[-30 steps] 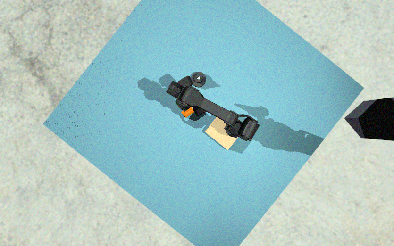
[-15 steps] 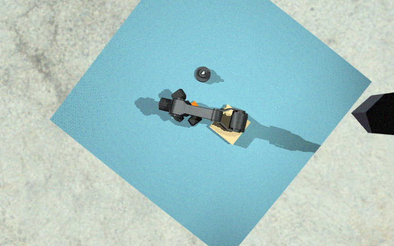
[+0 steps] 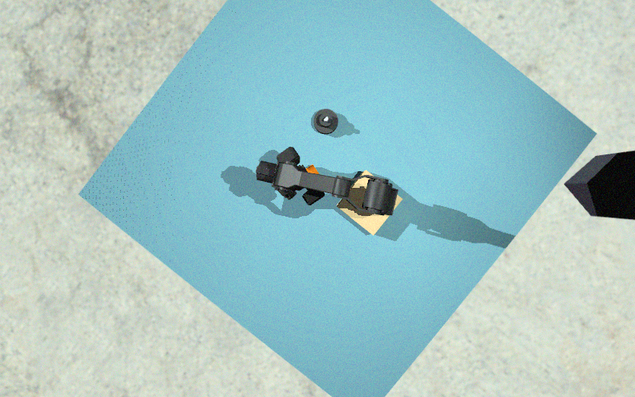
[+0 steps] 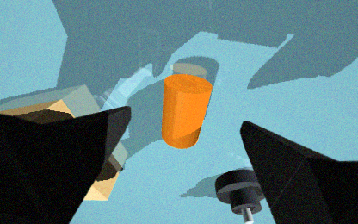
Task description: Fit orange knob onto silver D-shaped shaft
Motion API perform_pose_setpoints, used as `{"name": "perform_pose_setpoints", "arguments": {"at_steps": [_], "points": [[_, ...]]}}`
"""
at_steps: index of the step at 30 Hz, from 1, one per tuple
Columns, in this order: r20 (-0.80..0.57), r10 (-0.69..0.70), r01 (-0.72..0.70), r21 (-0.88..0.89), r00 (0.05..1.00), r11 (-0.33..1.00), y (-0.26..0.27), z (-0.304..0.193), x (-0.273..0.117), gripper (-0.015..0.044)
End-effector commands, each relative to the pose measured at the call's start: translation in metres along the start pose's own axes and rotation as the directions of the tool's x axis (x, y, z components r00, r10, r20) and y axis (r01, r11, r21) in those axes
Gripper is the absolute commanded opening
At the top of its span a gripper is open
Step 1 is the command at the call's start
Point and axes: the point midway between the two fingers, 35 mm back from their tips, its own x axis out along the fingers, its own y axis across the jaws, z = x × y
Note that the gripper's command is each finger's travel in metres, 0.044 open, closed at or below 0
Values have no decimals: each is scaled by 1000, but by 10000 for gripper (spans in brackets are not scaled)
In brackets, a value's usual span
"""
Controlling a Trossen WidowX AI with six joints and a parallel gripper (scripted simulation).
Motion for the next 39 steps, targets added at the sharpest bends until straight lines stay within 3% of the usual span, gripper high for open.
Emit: {"name": "perform_pose_setpoints", "arguments": {"at_steps": [1,18,26,35,39], "points": [[4,2,-2,5,1000,1000,1,2,7,440],[3,2,-2,5,1000,1000,2,5,32,440],[3,2,-2,5,1000,1000,2,5,32,240],[3,2,-2,5,1000,1000,2,5,32,240],[3,2,-2,5,1000,1000,2,5,32,213]]}}
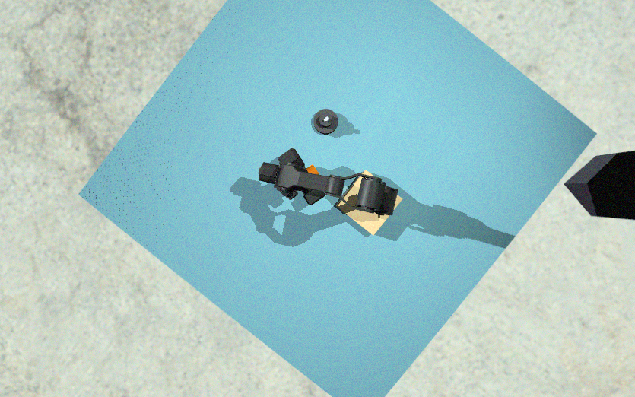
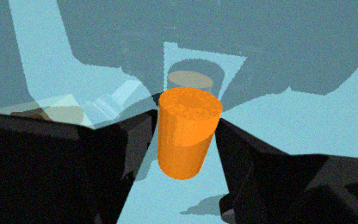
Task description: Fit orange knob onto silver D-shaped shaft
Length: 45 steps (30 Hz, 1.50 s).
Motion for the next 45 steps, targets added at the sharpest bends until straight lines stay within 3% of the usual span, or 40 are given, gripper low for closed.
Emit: {"name": "perform_pose_setpoints", "arguments": {"at_steps": [1,12,28,45], "points": [[4,1,-1,6,1000,1000,0,1,0,207],[32,1,-1,3,999,1000,0,-1,-1,180],[315,-2,2,1,949,1000,0,-19,-8,180],[574,-4,4,2,819,1000,-1,-38,-10,180]]}}
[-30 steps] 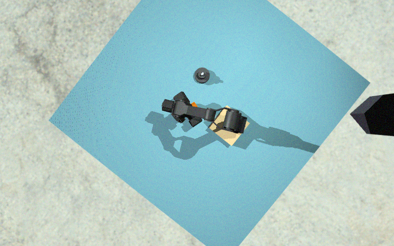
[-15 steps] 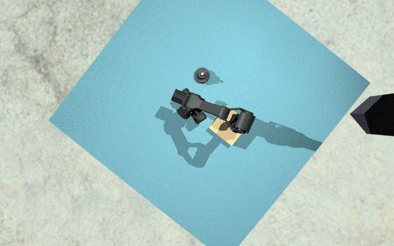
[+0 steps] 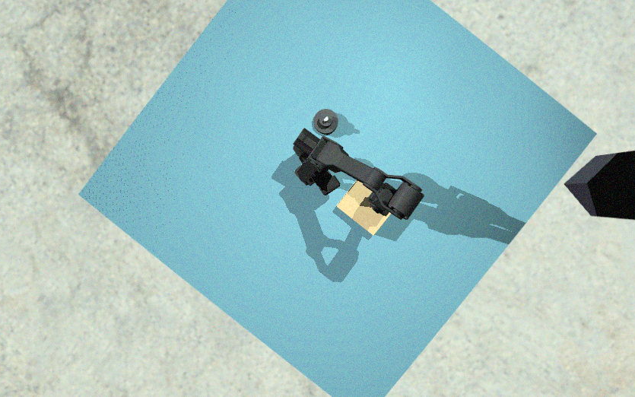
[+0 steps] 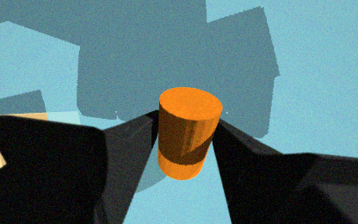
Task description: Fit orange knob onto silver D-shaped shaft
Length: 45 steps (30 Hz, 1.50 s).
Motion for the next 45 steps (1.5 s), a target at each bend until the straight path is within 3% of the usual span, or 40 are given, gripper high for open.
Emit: {"name": "perform_pose_setpoints", "arguments": {"at_steps": [1,17,34,40,43,45], "points": [[72,-3,3,-6,997,1000,0,-4,-2,180],[339,-2,4,-5,941,1000,0,-21,-9,180],[594,-2,5,-4,804,1000,1,-41,-10,180],[552,-2,5,-4,834,1000,1,-40,-12,180],[563,-1,6,-6,826,1000,1,-39,-11,258],[563,-1,6,-6,826,1000,1,-39,-11,260]]}}
